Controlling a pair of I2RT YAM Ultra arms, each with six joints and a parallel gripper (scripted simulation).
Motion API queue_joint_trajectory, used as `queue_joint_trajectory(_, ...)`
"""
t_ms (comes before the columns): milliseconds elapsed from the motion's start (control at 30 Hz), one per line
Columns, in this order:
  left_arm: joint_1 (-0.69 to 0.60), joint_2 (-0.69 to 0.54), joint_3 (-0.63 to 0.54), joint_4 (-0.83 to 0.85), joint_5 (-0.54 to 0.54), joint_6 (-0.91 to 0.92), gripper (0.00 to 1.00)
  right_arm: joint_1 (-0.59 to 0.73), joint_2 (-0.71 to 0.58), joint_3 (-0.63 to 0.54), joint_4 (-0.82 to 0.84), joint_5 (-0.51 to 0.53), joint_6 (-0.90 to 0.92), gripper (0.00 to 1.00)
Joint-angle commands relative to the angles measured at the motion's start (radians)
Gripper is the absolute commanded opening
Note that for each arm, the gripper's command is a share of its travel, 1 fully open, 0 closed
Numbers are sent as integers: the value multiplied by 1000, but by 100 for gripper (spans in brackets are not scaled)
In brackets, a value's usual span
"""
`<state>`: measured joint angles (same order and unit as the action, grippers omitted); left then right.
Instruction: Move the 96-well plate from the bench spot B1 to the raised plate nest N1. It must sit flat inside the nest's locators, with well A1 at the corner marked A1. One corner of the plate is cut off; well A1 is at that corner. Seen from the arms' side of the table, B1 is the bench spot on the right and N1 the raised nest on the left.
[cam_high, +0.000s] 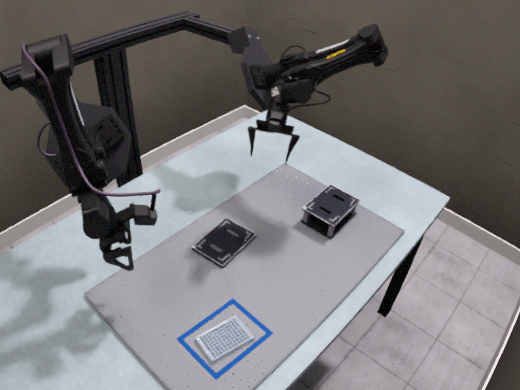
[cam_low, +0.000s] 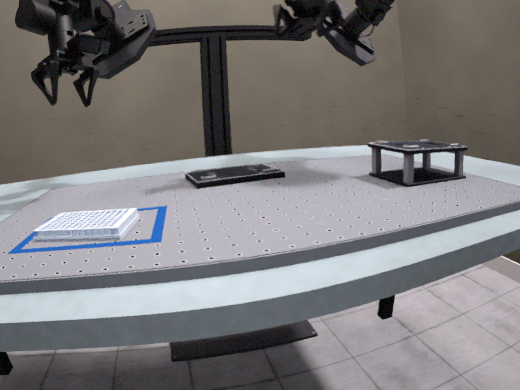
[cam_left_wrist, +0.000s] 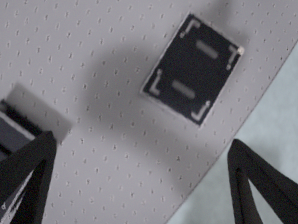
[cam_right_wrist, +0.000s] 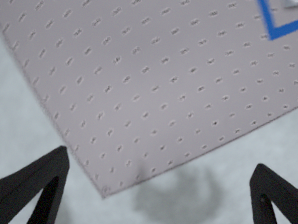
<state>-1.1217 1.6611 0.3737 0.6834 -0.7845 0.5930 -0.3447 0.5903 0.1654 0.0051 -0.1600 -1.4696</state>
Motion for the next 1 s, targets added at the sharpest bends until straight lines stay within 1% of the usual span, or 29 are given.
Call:
queue_joint_trajectory(0,-37,121,65,118,55,98,100,57,42,40,135,15,202,100)
queue_joint_trajectory(167,-73,238,167,228,78,182,100,143,89,84,279,68,391,100)
queue_joint_trajectory(300,-93,312,237,299,99,236,100,210,158,120,400,131,515,100)
queue_joint_trajectory(400,-107,362,286,346,113,271,100,259,237,151,490,184,599,100)
queue_joint_trajectory(467,-107,362,286,346,113,271,100,259,237,151,490,184,599,100)
queue_joint_trajectory(500,-109,387,309,371,122,289,100,289,332,165,554,231,633,100)
queue_joint_trajectory(567,-122,413,338,398,129,312,100,317,382,191,605,263,699,100)
queue_joint_trajectory(733,-147,481,412,456,147,360,100,394,572,273,725,356,854,100)
queue_joint_trajectory(967,-164,544,483,491,160,390,100,498,862,431,877,515,1058,100)
